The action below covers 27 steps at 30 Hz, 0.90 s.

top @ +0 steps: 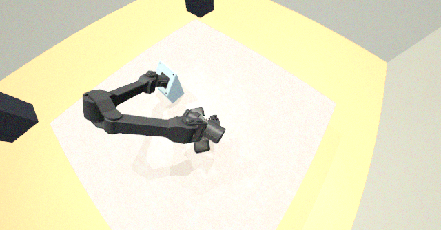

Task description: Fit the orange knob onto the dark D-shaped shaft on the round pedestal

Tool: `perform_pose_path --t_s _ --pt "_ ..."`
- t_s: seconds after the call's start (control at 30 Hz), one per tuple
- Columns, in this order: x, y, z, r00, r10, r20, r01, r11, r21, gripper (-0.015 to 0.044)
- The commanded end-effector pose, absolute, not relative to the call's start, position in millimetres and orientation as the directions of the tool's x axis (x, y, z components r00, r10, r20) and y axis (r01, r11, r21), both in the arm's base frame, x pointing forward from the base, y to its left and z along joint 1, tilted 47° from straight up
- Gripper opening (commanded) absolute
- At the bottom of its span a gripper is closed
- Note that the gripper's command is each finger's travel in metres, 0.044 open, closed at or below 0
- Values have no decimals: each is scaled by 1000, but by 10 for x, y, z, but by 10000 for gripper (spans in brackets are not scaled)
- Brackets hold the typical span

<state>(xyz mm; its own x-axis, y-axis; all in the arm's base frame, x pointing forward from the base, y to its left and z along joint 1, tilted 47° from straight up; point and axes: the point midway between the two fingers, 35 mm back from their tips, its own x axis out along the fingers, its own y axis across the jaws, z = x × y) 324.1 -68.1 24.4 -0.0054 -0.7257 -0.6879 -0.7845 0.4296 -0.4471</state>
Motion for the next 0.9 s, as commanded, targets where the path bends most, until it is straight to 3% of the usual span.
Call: perform_pose_path --t_s 0.0,0.87 --pt "3217 -678 247 -3 -724 -690 -788 426 -444 0" --pt "3271 -691 285 -3 -724 -690 -788 426 -444 0"
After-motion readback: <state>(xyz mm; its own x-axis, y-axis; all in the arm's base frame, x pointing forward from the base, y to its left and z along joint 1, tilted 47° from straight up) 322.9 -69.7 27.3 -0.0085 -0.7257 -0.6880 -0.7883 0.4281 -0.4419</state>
